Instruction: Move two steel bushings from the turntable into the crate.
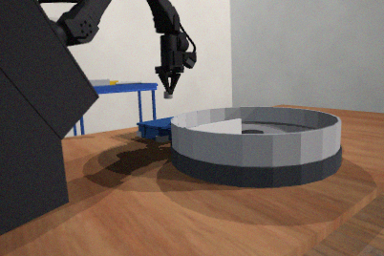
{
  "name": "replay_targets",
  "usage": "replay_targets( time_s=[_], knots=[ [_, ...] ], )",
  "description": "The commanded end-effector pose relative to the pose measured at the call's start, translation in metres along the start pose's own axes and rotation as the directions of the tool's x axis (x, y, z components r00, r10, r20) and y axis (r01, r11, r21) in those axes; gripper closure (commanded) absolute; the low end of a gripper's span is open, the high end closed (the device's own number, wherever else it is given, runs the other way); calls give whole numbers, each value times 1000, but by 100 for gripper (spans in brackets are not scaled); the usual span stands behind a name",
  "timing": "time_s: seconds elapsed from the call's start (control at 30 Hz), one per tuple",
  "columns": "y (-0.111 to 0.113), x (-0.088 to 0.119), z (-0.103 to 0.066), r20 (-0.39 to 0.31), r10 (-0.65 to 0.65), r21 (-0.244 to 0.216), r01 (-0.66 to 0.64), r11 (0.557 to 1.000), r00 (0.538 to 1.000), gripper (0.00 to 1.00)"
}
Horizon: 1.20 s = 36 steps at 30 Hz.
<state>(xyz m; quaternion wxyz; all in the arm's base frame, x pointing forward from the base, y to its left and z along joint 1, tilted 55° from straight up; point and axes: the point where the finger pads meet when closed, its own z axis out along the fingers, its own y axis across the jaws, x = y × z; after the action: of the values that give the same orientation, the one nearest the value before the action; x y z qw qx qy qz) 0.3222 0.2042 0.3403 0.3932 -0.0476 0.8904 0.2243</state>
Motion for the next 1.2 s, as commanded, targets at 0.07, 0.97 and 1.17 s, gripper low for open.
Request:
replay_targets(
  time_s=[0.07,0.97,1.17],
  knots=[
    [9,-16,-22,73,3,-27,-1,1000,997,100],
    [8,-16,-22,73,3,-27,-1,1000,997,100],
    [0,1,10,8,2,5,-2,1000,1000,100]
  ],
)
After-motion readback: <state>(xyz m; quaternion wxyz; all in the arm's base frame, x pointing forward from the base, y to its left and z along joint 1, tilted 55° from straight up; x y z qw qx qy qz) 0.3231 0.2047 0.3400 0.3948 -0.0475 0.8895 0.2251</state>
